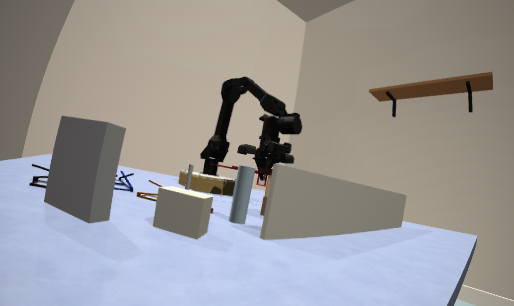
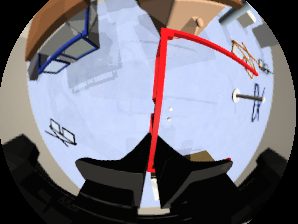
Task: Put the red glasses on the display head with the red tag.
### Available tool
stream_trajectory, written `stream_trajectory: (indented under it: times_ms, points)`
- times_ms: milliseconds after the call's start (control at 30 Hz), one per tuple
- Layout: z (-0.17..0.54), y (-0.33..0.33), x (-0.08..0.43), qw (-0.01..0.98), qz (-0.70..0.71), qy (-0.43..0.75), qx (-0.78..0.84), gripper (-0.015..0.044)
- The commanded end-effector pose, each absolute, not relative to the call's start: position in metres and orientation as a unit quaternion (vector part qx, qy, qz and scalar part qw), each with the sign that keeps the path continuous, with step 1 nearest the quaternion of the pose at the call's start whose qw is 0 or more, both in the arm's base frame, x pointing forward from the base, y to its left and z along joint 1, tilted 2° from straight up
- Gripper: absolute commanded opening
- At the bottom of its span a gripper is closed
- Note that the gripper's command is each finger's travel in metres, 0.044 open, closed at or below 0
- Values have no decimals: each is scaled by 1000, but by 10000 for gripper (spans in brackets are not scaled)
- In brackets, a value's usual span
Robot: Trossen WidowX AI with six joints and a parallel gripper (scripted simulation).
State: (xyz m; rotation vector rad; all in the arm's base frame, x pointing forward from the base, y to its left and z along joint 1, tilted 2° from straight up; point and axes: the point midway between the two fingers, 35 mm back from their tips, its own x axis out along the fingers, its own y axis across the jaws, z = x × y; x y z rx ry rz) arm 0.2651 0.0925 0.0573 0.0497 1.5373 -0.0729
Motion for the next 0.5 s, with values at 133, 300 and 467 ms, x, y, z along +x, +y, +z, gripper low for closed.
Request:
stream_trajectory:
  times_ms: [133, 300, 467]
  points:
    - [46, 91, 264, 714, -36, 699, 20, 0]
    - [41, 91, 264, 714, -36, 699, 20, 0]
    - [36, 91, 264, 714, -36, 699, 20, 0]
